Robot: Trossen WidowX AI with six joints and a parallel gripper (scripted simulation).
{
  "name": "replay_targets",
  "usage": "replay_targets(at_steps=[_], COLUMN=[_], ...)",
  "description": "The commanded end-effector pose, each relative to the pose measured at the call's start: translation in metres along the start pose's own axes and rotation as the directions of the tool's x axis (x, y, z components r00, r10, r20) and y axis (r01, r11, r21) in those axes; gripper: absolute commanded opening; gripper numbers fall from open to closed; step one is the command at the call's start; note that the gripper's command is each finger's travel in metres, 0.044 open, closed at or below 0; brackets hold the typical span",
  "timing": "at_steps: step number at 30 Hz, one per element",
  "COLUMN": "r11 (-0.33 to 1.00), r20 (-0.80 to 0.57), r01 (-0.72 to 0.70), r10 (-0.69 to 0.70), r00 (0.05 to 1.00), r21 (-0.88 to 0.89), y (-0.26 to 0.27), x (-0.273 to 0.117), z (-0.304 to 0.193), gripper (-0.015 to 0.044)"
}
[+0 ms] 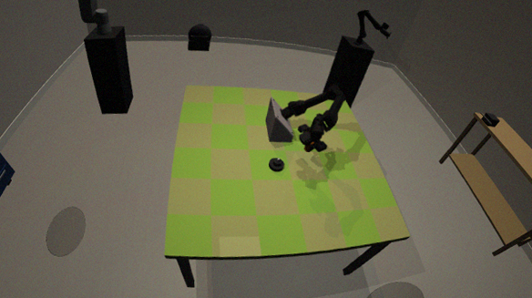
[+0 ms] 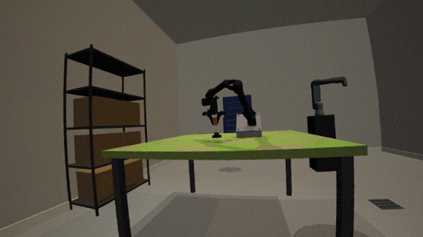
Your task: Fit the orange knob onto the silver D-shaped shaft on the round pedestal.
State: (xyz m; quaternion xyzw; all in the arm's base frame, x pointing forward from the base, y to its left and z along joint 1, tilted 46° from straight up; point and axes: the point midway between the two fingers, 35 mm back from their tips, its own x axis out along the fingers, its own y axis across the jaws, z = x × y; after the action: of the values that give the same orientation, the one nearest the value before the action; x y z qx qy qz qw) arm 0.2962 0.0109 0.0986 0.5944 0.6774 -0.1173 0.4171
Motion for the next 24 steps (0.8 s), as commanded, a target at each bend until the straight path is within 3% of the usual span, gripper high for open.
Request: replay_targets(at_steps=[1, 9, 24], r11=[1.000, 1.000, 1.000], r20=[0.002, -0.001, 0.003], r01=[-0.001, -0.003, -0.002], r10=[0.001, 0.003, 0.002], r00=[1.000, 1.000, 1.000], r21=[-0.001, -0.002, -0.002], y=[0.000, -0.001, -0.007], x=[-0.016, -0.026, -0.014], z=[0.001, 0.003, 0.048], gripper=[0.0000, 0.0000, 0.0000])
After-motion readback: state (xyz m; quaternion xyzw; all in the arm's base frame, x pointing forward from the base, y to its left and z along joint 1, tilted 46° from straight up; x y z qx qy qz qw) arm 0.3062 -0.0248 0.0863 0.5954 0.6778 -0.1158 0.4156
